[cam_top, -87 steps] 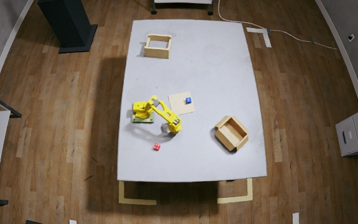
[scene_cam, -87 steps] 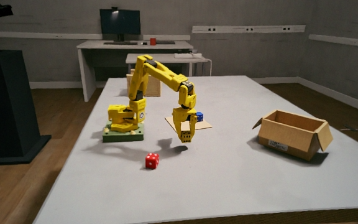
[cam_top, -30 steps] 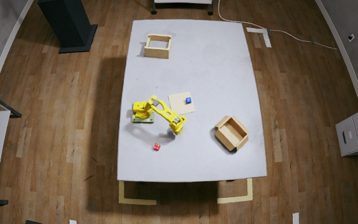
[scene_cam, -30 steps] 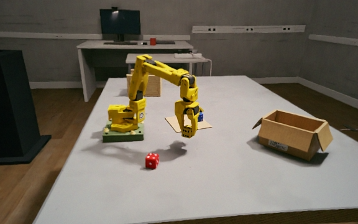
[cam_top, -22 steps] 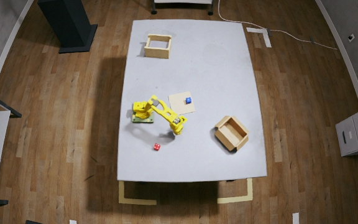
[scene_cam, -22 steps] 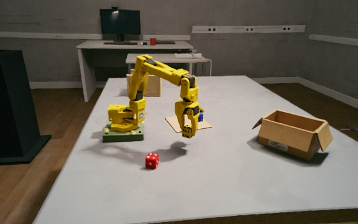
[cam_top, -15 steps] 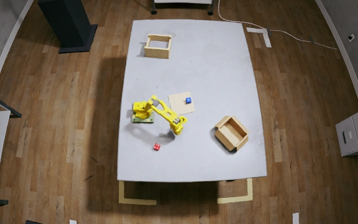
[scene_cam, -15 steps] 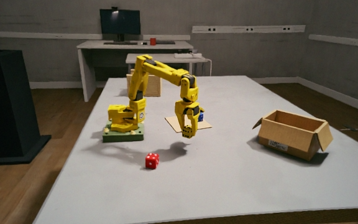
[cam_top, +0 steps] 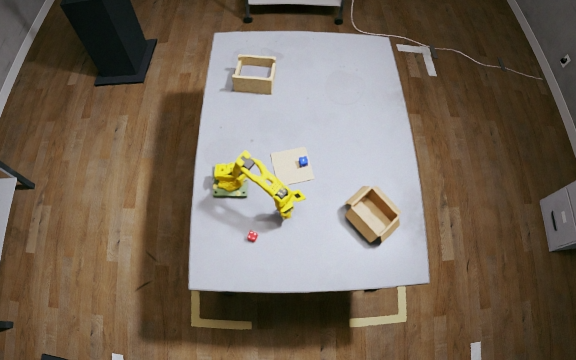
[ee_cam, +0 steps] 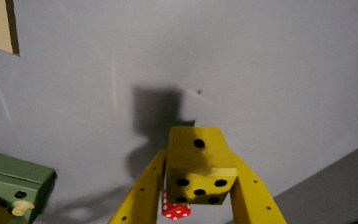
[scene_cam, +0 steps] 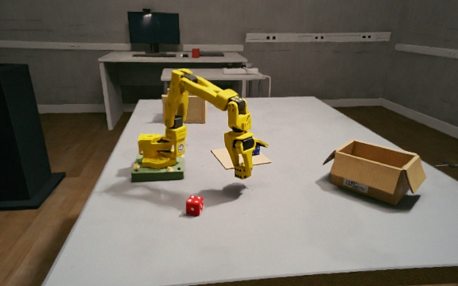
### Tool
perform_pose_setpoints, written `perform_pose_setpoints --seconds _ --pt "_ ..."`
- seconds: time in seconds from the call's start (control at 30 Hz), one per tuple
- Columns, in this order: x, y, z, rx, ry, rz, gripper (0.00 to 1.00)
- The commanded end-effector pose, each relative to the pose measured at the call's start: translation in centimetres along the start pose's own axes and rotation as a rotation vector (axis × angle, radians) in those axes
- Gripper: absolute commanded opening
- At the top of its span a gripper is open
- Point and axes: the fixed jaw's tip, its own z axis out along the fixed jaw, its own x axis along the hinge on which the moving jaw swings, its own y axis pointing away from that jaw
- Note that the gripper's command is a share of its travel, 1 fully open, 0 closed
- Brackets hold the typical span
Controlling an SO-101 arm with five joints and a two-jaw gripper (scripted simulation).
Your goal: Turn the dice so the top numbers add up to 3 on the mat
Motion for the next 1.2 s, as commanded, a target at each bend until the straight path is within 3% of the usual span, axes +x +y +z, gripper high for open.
perform_pose_setpoints --seconds 0.0,0.27,0.53,1.17 --pt "-0.24 -0.32 -0.14 0.087 -0.035 0.132 0.00" --pt "-0.58 -0.70 -0.04 0.199 -0.109 0.393 0.00" --pt "-0.72 -0.85 -0.06 0.248 -0.157 0.519 0.00" --pt "-0.82 -1.05 0.07 0.276 -0.187 0.580 0.00"
